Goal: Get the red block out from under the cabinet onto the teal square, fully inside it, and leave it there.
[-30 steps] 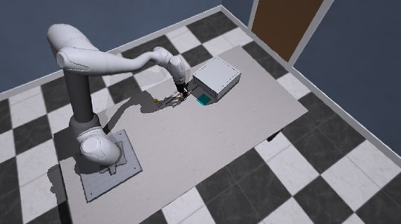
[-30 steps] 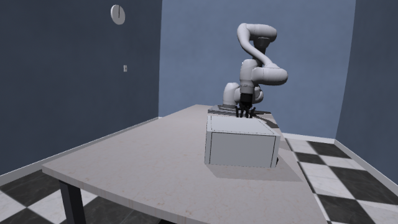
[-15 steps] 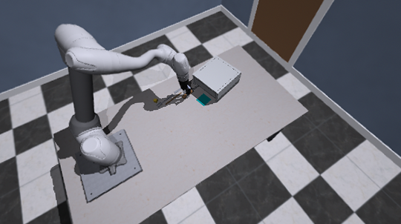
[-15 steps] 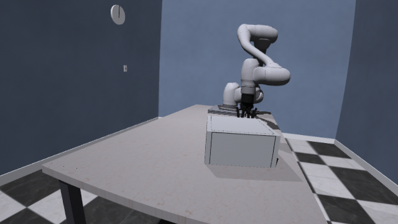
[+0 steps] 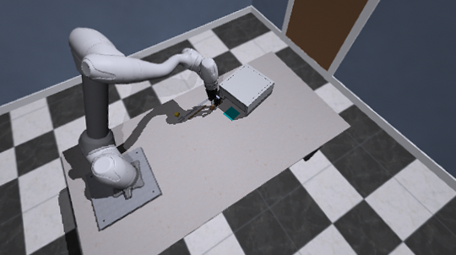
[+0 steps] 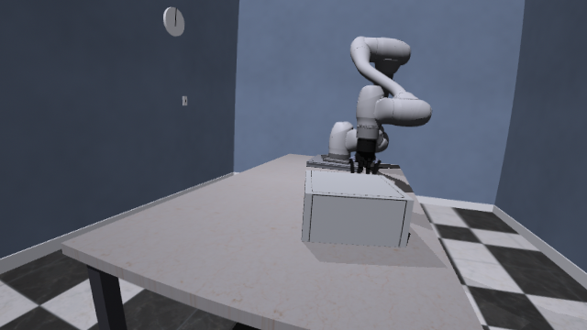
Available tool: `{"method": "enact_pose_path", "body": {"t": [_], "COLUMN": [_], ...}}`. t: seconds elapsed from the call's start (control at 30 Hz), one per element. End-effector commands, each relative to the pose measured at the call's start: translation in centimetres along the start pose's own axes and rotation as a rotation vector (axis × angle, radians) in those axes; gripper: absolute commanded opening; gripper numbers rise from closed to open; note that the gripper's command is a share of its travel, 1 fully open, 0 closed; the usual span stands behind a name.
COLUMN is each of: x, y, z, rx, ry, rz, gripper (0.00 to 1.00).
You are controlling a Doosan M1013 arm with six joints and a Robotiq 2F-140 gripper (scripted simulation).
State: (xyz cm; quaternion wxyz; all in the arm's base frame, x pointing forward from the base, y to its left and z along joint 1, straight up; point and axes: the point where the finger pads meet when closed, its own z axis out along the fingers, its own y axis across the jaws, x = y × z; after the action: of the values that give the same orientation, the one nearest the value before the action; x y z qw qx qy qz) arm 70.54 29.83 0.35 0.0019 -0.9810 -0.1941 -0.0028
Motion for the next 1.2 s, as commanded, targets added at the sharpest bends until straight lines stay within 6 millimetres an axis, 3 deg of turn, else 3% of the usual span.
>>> {"method": "enact_pose_path", "body": {"t": [0.0,1.17], "x": [0.7,2.5], "y": [-0.2,-0.2], "z": [0.2,0.2], "rx": [0.002,0.002], "ry": [-0.006,-0.006], "rz": [0.006,0.007], "gripper": [0.0,0.0]}}
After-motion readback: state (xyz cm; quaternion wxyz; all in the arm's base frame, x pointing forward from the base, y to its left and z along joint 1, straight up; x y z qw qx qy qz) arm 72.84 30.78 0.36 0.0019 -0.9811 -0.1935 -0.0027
